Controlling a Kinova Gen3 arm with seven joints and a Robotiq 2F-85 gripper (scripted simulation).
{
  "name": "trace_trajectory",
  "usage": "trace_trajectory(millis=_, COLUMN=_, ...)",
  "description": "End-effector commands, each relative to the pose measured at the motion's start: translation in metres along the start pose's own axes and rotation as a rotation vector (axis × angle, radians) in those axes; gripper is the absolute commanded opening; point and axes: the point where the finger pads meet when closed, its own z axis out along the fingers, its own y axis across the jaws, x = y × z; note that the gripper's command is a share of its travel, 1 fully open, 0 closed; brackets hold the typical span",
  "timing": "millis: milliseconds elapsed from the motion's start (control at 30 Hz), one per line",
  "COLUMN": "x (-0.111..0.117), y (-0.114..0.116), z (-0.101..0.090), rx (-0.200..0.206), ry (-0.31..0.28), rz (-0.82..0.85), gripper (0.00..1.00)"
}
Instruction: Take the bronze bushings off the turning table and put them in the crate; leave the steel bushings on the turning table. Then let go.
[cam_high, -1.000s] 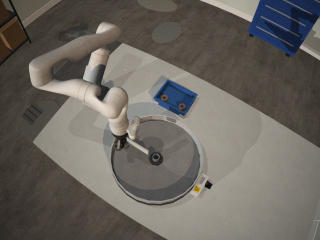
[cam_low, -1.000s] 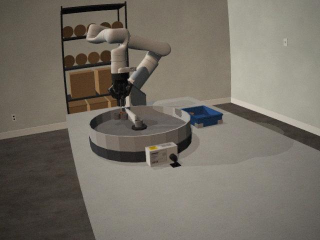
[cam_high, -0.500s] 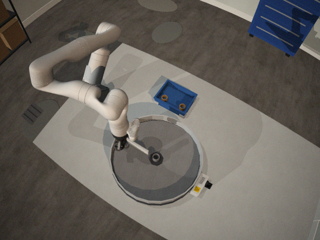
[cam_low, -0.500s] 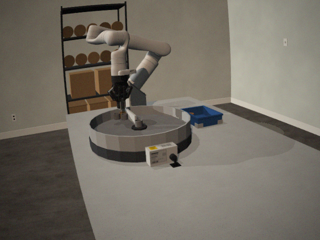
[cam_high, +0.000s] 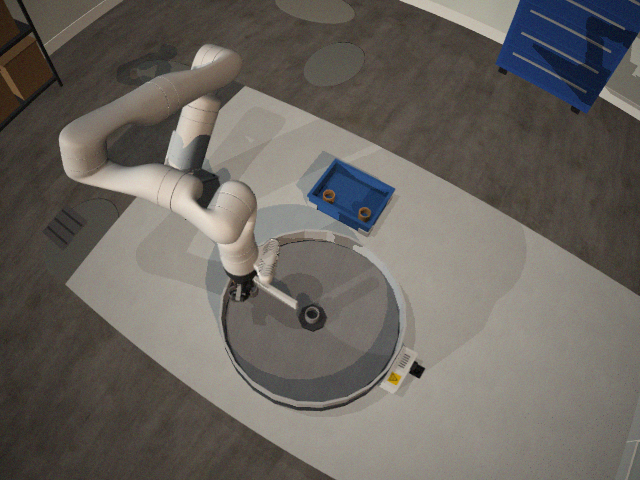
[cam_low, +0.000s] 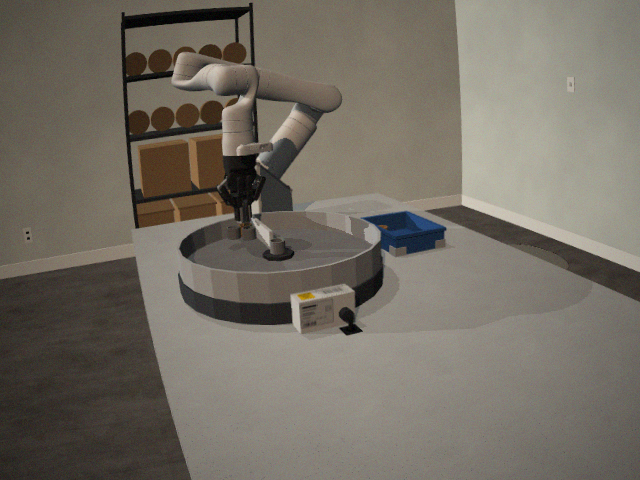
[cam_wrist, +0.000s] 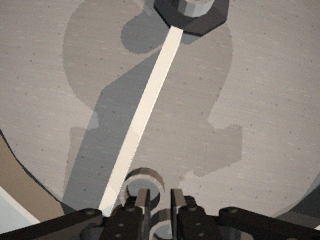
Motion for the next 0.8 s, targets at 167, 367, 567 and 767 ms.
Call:
trace_trajectory(millis=167, x=-0.0002, y=-0.0012, z=0.0103, rx=0.004, ry=0.001, rz=0.000, gripper=0.14)
trace_trajectory(millis=367, x=-0.0002, y=-0.0012, z=0.0103, rx=0.004, ry=0.001, rz=0.000, gripper=0.14)
trace_trajectory(millis=567, x=-0.0002, y=-0.0012, z=0.0151, rx=0.004, ry=0.001, rz=0.000, gripper=0.14)
trace_trajectory(millis=767, x=-0.0002, y=-0.0012, z=0.0163, rx=0.004, ry=0.001, rz=0.000, gripper=0.14)
